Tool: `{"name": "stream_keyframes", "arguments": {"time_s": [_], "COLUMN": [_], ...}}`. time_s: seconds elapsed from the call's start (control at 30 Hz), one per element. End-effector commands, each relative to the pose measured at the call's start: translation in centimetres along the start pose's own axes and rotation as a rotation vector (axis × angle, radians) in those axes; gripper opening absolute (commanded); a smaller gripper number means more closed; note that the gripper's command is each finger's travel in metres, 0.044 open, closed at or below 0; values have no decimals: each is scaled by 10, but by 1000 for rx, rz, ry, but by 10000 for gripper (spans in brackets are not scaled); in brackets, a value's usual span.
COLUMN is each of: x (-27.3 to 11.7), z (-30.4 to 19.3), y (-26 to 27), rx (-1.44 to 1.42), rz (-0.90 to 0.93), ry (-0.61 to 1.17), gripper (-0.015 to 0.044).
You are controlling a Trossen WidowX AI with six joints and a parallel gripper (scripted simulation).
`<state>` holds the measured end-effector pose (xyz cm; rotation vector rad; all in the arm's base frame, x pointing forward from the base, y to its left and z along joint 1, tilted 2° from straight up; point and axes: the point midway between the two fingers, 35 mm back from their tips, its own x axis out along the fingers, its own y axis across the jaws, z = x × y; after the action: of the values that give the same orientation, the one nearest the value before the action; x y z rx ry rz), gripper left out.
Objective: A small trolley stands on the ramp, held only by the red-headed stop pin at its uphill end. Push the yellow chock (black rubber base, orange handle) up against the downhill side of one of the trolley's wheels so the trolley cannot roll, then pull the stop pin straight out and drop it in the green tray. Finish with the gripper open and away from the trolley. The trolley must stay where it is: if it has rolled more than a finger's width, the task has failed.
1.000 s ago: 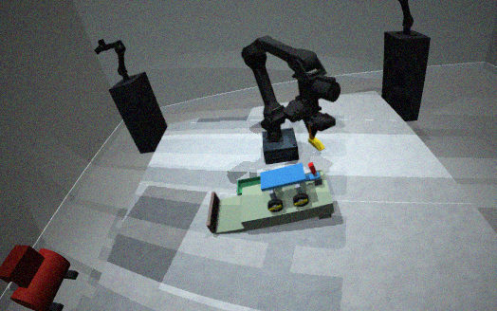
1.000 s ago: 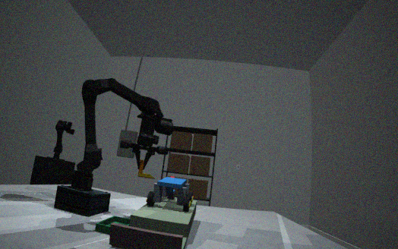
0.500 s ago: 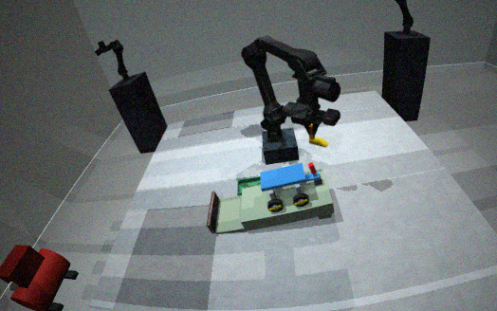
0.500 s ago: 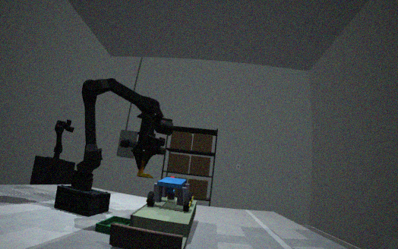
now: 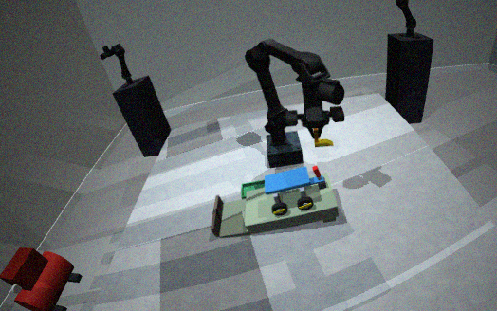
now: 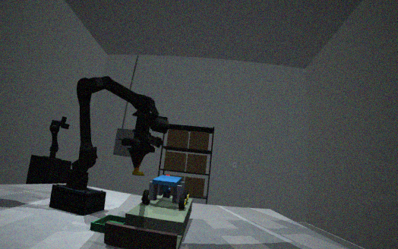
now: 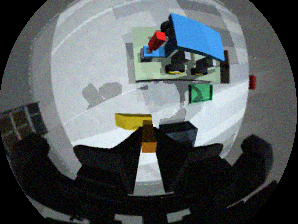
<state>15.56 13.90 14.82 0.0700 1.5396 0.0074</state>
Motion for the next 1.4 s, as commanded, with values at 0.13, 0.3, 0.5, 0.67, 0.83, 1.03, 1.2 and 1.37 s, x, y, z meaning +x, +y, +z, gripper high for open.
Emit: {"name": "stream_keyframes", "arguments": {"time_s": [0.13, 0.3, 0.5, 0.67, 0.83, 1.03, 1.2, 1.37], "x": [0, 0, 1, 1, 1, 2, 3, 3], "z": [0, 2, 10, 18, 25, 33, 39, 44], "y": [0, -4, -21, -35, -48, -65, -79, -94], "rx": [-124, -124, -124, -124, -124, -124, -124, -124], "rz": [-1, -2, -4, -5, -6, -8, -10, -11], "ry": [2, 2, 1, 1, 0, 0, -1, -1], "gripper": [0, 0, 0, 0, 0, 0, 0, 0]}}
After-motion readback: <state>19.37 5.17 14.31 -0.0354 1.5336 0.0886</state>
